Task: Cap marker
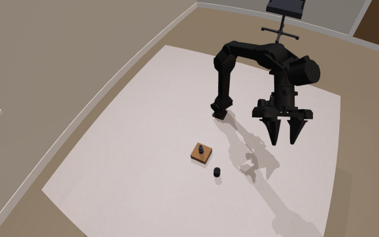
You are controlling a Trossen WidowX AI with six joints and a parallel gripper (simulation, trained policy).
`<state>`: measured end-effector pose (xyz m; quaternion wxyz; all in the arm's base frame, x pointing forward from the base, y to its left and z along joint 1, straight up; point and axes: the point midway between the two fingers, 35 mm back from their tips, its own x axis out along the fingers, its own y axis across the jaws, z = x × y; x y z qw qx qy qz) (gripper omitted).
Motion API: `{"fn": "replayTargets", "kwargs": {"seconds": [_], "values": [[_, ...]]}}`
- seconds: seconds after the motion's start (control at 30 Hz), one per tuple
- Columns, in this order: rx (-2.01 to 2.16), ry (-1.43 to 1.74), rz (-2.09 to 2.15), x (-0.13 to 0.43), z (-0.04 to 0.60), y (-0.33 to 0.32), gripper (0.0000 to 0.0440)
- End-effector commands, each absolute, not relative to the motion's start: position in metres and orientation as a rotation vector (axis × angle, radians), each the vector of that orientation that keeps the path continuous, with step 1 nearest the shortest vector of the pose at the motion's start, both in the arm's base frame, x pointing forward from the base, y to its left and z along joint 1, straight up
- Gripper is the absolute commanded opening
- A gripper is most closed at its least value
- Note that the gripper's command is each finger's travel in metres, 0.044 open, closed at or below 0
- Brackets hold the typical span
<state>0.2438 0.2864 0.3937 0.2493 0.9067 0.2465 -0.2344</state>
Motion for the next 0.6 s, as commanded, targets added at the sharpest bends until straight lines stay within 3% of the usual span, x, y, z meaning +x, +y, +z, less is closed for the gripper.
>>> {"fn": "replayTargets", "kwargs": {"seconds": [0.0,0.57], "values": [[2.423,0.678,-0.708,0.247,0.376,0.288,0.0331],[2.301,0.696,-0.925,0.260,0.329,0.282,0.0332]]}}
